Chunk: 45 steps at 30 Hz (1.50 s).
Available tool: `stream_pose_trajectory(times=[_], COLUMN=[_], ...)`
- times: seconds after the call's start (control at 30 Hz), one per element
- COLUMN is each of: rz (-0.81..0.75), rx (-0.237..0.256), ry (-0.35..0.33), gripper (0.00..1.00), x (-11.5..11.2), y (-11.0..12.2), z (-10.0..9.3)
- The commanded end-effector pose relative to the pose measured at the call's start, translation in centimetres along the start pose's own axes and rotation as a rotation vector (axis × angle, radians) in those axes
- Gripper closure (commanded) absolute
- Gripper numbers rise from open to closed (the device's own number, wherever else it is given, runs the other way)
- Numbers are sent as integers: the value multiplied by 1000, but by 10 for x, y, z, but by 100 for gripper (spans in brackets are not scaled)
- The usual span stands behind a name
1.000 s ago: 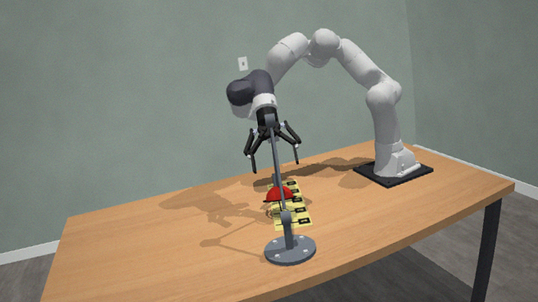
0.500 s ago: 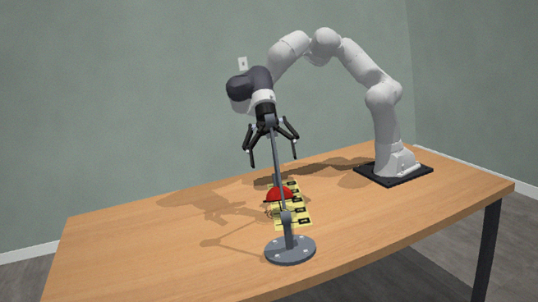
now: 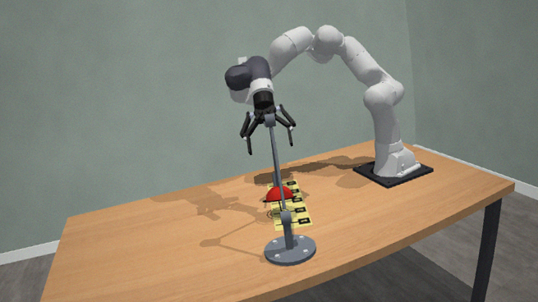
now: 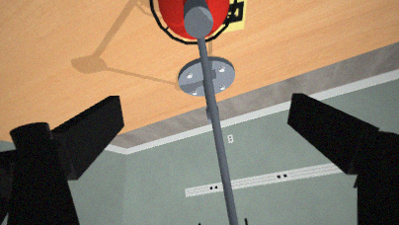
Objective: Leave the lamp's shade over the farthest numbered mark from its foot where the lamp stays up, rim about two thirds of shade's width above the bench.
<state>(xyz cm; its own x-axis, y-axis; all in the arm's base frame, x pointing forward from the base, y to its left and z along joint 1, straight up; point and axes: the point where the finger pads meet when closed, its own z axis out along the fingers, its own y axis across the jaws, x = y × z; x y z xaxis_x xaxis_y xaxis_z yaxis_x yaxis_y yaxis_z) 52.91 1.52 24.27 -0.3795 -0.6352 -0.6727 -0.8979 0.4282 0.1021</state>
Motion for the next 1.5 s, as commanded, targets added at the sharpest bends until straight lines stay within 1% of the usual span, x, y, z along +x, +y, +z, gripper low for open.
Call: stream_pose_trajectory(times=[0.0,0.27,0.83,1.47], rz=[-8,-2,9,8], rx=[-11,1,18,15], ry=[-1,0,1,2], gripper=[0,0,0,0], x=[1,5,5,5], y=[4,-1,-7,-6], z=[-16,-47,-41,-43])
